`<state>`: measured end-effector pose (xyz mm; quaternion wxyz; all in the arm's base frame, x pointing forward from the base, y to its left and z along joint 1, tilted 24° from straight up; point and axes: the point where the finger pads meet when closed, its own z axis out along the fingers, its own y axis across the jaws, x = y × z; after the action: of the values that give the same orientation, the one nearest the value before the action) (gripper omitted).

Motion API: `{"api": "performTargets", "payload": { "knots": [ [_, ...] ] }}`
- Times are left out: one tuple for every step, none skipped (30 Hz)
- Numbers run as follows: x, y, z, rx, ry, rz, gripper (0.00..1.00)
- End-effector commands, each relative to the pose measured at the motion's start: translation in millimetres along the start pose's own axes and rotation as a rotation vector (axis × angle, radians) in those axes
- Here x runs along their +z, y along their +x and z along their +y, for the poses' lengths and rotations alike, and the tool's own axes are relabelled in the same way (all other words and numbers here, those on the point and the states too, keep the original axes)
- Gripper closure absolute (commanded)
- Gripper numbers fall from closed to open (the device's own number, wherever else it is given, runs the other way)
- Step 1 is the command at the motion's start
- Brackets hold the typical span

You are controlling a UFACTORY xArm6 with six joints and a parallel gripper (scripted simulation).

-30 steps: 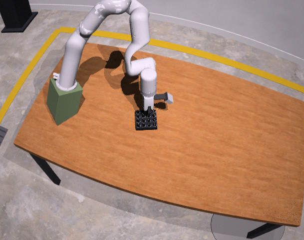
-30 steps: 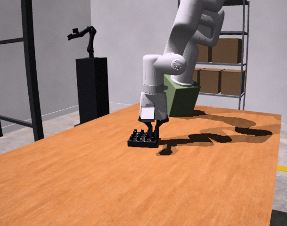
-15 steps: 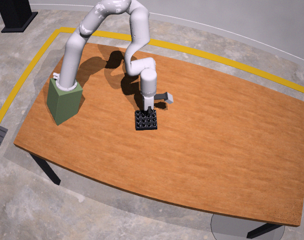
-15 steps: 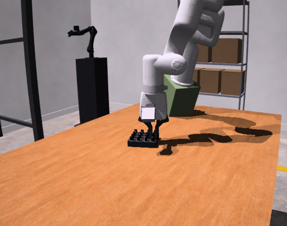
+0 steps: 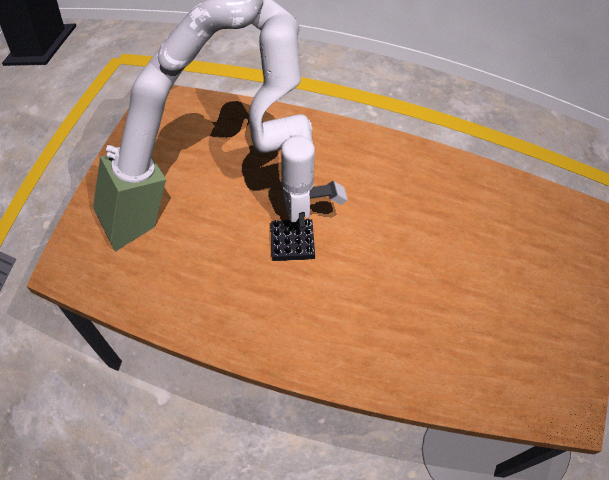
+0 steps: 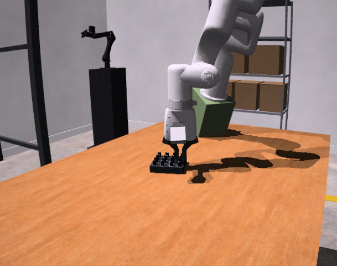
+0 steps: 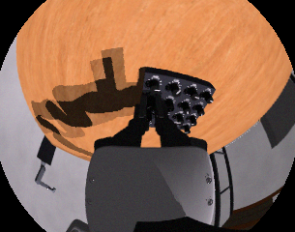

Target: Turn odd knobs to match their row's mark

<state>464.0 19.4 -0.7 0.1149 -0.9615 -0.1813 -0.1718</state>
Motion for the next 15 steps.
{"api": "performTargets", "payload": {
  "knots": [
    [-0.8,1.1,0.5,-0.088,-0.001,0.006,0.92],
    [-0.8,1.1,0.5,-0.105,-0.002,0.006,0.92],
    [-0.8,1.1,0.5,-0.124,-0.002,0.006,0.92],
    [-0.8,1.1,0.5,-0.143,-0.002,0.006,0.92],
    [-0.8,1.1,0.5,-0.163,-0.002,0.006,0.92],
    [-0.8,1.1,0.5,-0.184,-0.002,0.005,0.92],
    [-0.8,1.1,0.5,-0.205,-0.002,0.005,0.92],
    [-0.8,1.1,0.5,-0.227,-0.002,0.005,0.92],
    [-0.8,1.1,0.5,-0.249,-0.002,0.005,0.92],
    [-0.8,1.1,0.5,-0.249,-0.002,0.005,0.92],
    [-0.8,1.1,0.5,-0.249,-0.002,0.005,0.92],
    [-0.8,1.1,0.5,-0.272,-0.002,0.005,0.92],
    [-0.8,1.1,0.5,-0.296,-0.002,0.005,0.92],
    [-0.8,1.1,0.5,-0.320,-0.002,0.005,0.92],
    [-0.8,1.1,0.5,-0.344,-0.002,0.005,0.92]
  ]
}}
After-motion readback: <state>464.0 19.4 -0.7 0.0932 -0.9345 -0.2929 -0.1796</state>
